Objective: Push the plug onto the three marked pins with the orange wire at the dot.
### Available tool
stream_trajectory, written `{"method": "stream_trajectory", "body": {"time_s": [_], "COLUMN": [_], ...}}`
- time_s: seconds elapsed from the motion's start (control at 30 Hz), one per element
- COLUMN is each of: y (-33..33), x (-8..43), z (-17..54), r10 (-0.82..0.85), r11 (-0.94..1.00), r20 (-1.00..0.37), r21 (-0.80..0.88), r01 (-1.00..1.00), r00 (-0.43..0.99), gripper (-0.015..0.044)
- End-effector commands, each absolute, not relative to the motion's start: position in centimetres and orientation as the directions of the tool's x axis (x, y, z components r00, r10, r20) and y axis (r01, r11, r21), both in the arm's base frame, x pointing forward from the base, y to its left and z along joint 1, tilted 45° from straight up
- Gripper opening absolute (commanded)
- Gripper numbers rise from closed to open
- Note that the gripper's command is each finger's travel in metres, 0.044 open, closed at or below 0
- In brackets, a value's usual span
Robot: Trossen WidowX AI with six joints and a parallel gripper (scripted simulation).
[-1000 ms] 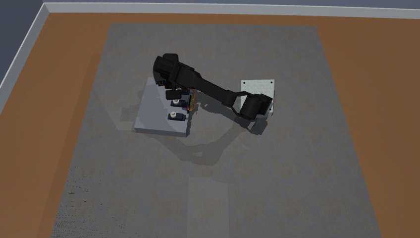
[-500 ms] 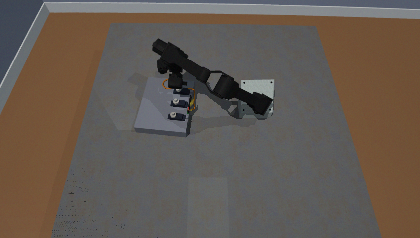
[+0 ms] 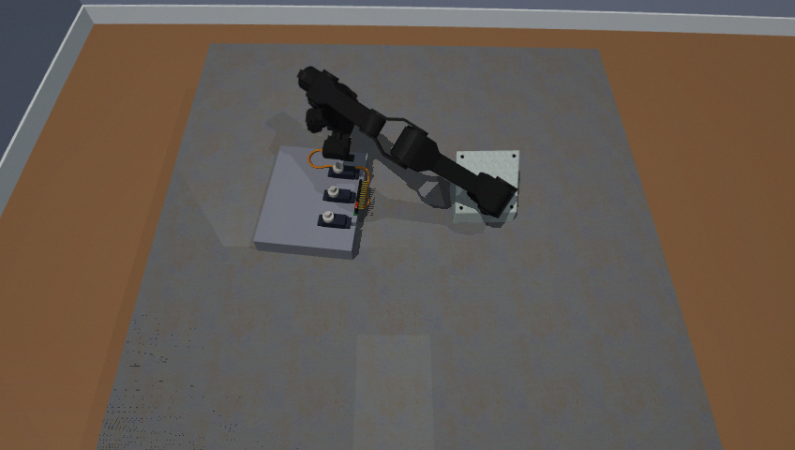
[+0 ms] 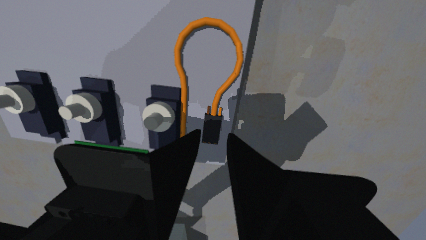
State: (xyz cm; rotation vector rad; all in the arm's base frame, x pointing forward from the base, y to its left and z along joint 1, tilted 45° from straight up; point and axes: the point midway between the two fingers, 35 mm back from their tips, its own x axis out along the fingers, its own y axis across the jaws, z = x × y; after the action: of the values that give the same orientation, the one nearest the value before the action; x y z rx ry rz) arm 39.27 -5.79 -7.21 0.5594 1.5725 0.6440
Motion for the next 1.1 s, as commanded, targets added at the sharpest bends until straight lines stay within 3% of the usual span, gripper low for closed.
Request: {"method": "stream_trajectory", "body": {"time_s": [0.0, 0.6, 0.7, 1.07], "y": [-4.3, -3.2, -3.2, -4.1], "x": [38.9, 38.7, 38.7, 38.9], "z": [-8.4, -9.6, -9.6, -8.7], "r10": [0.693, 0.693, 0.693, 0.693], "r11": [0.716, 0.716, 0.716, 0.716], "r20": [-0.713, -0.712, -0.712, -0.713], "r21": [0.698, 0.698, 0.698, 0.698], "r01": [-0.011, -0.011, -0.011, -0.011], "r00": [-0.11, -0.11, -0.11, -0.11], "gripper": [0.0115, 0.0115, 0.0036, 0.0]}}
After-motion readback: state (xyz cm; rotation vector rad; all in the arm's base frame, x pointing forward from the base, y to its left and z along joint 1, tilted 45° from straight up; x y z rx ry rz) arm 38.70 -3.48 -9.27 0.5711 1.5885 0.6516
